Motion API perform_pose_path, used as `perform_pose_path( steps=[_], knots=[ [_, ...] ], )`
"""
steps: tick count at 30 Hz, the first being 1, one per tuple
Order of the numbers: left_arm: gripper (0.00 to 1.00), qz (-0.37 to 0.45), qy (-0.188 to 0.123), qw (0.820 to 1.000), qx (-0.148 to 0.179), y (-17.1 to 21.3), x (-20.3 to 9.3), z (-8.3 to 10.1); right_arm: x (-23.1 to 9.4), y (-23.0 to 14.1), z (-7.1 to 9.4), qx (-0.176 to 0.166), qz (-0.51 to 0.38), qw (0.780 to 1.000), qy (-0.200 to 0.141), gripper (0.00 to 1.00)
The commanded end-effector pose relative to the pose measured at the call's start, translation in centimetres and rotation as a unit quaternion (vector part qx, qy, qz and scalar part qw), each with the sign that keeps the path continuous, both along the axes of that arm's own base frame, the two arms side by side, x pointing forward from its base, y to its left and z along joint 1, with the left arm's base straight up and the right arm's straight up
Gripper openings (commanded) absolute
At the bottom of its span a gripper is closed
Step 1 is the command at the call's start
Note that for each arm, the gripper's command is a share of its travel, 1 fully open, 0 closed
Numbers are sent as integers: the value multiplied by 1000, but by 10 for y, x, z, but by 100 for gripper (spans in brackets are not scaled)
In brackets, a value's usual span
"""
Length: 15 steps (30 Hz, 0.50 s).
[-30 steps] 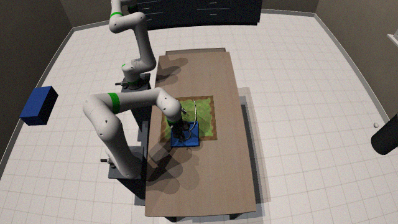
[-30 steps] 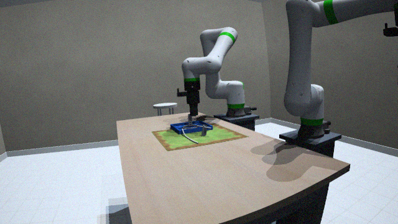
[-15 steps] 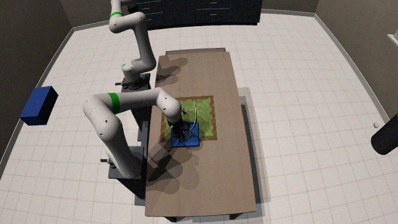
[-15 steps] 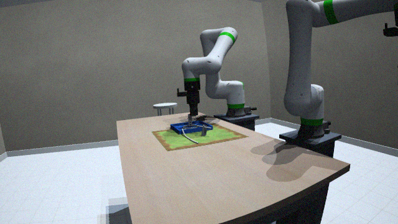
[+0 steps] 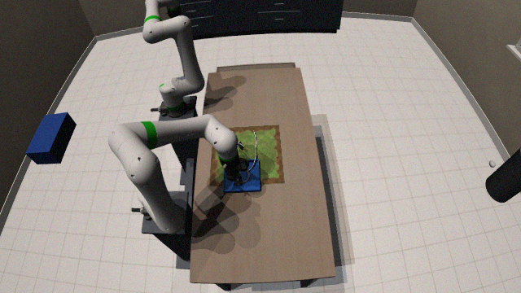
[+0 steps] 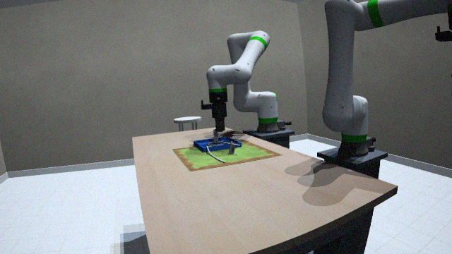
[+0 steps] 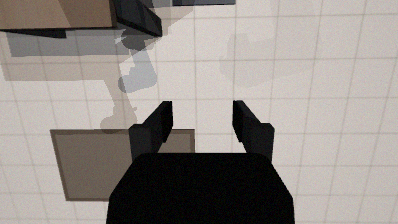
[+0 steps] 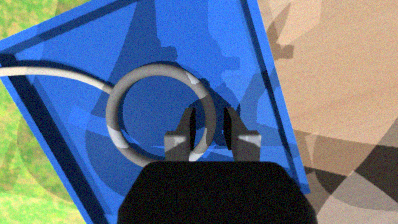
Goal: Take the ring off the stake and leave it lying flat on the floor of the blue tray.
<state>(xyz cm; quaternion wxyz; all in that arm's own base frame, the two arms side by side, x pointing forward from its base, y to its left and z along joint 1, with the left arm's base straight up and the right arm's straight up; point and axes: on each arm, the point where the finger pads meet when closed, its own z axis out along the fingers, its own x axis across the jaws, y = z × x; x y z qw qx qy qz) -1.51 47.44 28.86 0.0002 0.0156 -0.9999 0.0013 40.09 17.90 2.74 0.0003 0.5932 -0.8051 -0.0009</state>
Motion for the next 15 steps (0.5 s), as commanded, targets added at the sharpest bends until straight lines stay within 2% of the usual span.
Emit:
perform_pose_path(
  steps=[1,6,12,14,15],
  knots=[
    [100,0,0,1000,1,0,0,1,1,0,1,0,0,1000,-1,55],
    [100,0,0,1000,1,0,0,1,1,0,9,0,0,1000,-1,55],
    [100,0,0,1000,1,0,0,1,1,0,38,0,0,1000,-1,55],
    [100,0,0,1000,1,0,0,1,1,0,38,0,0,1000,-1,55],
    [100,0,0,1000,1,0,0,1,1,0,44,0,0,1000,-1,55]
  ],
)
